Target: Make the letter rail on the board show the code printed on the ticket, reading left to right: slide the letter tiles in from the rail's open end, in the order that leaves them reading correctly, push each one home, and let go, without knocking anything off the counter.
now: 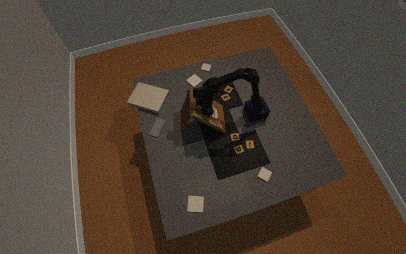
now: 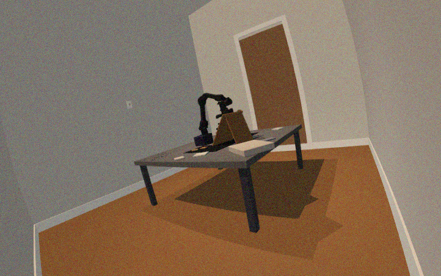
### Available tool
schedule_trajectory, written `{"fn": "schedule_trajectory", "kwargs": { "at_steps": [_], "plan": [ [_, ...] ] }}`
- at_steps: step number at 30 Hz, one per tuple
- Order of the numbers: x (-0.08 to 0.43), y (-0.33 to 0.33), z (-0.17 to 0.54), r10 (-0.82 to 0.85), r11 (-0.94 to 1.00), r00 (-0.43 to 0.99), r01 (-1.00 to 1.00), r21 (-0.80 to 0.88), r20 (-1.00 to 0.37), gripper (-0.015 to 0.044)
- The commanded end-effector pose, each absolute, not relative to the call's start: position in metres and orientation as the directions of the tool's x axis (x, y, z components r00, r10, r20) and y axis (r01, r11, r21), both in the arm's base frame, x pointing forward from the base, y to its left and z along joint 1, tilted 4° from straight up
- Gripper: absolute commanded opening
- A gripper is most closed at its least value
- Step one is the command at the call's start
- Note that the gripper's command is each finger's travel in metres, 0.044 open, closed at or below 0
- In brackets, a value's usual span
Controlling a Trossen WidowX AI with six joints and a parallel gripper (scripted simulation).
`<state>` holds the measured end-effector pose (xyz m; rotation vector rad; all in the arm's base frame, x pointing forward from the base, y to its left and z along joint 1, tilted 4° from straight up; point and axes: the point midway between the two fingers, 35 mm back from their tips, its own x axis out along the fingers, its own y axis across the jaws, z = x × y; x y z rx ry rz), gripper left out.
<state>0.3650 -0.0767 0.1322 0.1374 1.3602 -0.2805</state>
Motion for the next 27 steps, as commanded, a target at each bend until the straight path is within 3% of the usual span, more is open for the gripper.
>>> {"fn": "schedule_trajectory", "kwargs": {
  "at_steps": [1, 27],
  "plan": [
    [0.367, -0.074, 0.134, -0.114, 0.959, 0.189, 0.278, -0.059, -0.975, 0.0000],
    [0.343, -0.069, 0.148, -0.114, 0.959, 0.187, 0.277, -0.059, -0.976, 0.0000]
  ]
}}
